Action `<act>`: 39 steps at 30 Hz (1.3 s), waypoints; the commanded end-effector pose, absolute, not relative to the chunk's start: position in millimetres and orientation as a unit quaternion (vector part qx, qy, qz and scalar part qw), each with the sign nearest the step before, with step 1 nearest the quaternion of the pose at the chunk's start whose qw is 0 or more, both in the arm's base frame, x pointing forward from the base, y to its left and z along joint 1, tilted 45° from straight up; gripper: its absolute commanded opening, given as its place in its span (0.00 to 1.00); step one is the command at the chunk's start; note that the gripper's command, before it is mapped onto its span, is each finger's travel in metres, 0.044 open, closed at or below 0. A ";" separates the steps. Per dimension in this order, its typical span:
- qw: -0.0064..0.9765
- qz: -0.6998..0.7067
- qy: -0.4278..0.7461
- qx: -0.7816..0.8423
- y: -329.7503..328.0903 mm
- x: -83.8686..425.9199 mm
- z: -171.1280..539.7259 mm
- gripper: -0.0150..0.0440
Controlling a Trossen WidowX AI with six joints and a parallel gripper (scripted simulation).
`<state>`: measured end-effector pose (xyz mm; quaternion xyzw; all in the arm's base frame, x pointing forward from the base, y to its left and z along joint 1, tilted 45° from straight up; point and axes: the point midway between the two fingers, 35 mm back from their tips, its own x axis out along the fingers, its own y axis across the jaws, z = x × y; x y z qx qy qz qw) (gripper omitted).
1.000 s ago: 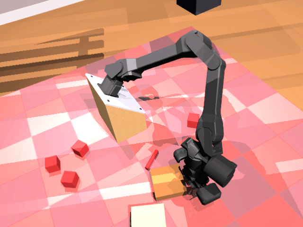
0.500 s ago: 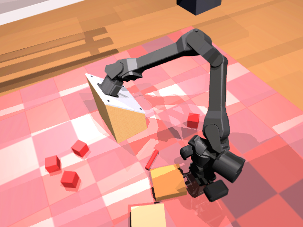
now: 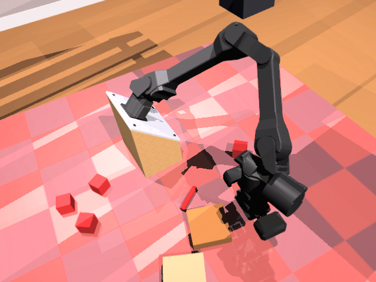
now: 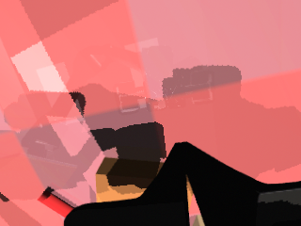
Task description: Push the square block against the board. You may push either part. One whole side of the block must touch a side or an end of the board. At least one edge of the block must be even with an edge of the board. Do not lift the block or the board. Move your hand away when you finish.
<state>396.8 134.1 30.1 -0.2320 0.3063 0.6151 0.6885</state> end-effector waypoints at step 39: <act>0.709 0.578 0.374 -0.152 143.3 399.5 -36.2 0.25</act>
